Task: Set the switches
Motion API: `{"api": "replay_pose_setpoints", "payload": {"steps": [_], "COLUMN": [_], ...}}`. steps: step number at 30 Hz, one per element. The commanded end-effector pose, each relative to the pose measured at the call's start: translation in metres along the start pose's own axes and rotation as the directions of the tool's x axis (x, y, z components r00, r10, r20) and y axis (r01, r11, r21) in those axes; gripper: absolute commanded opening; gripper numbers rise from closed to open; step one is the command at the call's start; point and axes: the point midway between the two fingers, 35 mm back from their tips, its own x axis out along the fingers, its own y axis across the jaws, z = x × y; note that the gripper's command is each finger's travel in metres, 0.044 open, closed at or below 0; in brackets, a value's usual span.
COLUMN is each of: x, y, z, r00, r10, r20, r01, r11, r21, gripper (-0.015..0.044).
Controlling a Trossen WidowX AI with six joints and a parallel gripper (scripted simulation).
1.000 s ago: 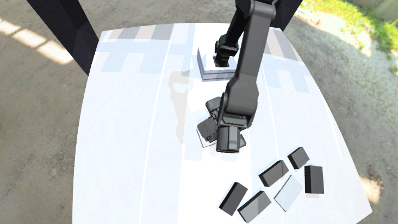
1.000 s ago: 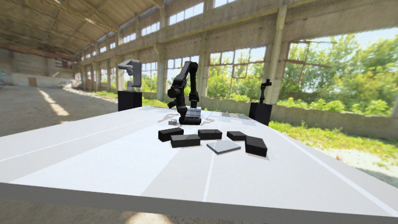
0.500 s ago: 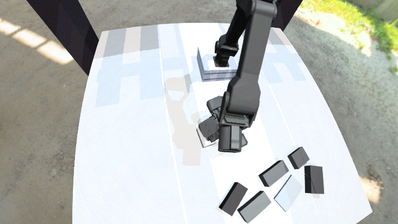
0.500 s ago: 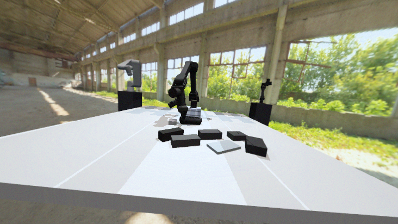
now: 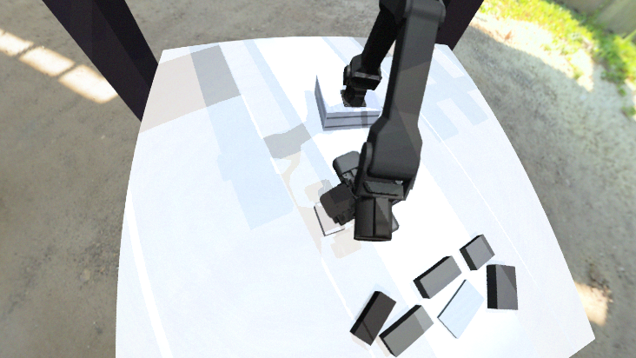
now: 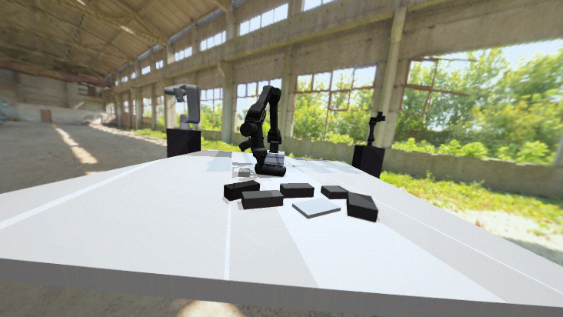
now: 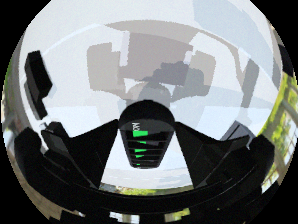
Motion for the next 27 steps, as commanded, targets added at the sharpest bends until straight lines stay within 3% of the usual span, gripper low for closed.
{"api": "replay_pose_setpoints", "payload": {"steps": [1, 27], "x": [-0.006, -0.023], "y": [0.0, 0.0], "z": [-0.003, -0.019], "r00": [1.0, 0.998], "r10": [0.005, 0.005], "r20": [0.009, 0.064], "r01": [-0.005, -0.005], "r11": [1.0, 1.0], "r21": [0.003, 0.003], "gripper": [0.0335, 0.0335]}}
